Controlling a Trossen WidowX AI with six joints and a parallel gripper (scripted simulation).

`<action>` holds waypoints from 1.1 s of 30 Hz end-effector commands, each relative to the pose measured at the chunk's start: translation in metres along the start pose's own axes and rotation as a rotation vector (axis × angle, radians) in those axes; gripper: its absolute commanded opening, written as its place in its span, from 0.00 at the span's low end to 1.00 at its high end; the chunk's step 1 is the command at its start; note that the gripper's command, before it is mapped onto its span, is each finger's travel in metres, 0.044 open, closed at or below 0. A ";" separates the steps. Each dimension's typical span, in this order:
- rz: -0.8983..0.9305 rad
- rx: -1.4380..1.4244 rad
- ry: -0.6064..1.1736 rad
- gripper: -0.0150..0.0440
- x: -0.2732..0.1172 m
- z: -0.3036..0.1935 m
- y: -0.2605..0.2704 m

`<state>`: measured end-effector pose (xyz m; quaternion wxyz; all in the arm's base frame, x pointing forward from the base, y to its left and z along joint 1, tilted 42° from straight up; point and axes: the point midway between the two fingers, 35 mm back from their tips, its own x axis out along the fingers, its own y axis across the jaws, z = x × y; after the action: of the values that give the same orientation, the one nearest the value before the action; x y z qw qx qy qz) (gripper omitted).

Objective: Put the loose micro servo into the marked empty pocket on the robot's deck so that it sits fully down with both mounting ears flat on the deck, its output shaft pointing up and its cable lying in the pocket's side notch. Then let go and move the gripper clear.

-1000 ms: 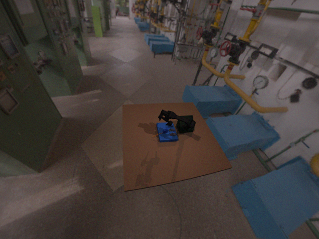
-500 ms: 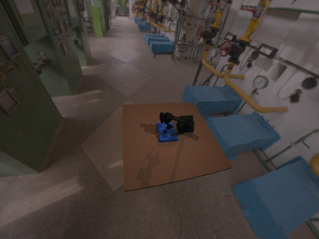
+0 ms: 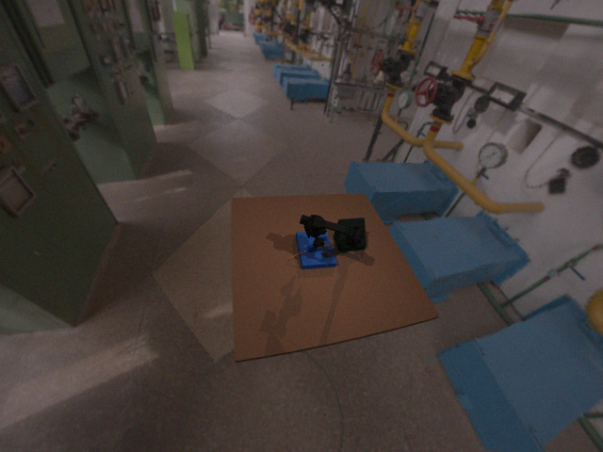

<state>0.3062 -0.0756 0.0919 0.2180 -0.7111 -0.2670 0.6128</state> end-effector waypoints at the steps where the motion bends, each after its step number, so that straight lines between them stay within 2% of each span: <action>1: -0.008 0.007 -0.001 1.00 0.013 0.000 -0.001; 22: -0.010 0.006 0.000 1.00 0.043 0.001 -0.002; 33: -0.010 0.006 0.000 0.51 0.043 0.001 -0.002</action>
<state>0.3089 -0.0466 0.0603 0.2204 -0.7085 -0.2684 0.6143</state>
